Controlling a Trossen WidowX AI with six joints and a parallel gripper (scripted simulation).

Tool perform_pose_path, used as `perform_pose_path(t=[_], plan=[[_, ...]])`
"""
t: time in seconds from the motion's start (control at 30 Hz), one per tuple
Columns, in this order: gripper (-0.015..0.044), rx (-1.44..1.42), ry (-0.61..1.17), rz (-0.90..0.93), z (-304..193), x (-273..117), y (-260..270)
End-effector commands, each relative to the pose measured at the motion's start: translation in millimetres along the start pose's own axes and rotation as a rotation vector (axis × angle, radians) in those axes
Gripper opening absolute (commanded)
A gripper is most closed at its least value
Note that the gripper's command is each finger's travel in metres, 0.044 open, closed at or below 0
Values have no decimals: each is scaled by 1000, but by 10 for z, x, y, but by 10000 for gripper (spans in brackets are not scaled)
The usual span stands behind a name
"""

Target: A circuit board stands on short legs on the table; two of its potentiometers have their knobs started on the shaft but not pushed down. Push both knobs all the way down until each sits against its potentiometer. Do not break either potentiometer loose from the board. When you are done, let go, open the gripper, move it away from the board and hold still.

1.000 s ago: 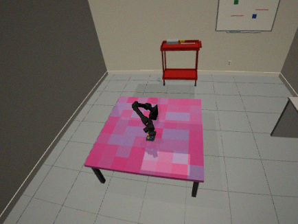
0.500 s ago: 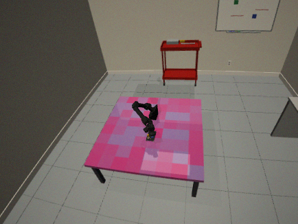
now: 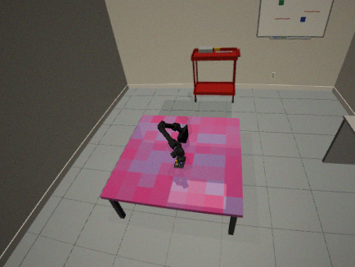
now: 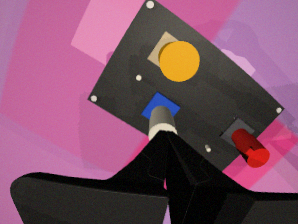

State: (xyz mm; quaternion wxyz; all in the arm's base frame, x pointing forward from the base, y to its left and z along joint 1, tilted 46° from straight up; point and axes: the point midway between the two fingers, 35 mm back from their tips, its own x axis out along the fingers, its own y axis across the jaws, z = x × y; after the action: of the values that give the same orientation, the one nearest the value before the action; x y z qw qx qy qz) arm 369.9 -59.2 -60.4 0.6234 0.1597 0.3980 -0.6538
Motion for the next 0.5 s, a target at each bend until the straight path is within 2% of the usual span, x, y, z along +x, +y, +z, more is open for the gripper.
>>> perform_pose_path(t=[0.0, 0.1, 0.47], plan=[[0, 3, 2, 1, -15, -67, 10], [0, 3, 2, 1, -15, -110, 8], [289, -5, 1, 0, -68, -119, -147]])
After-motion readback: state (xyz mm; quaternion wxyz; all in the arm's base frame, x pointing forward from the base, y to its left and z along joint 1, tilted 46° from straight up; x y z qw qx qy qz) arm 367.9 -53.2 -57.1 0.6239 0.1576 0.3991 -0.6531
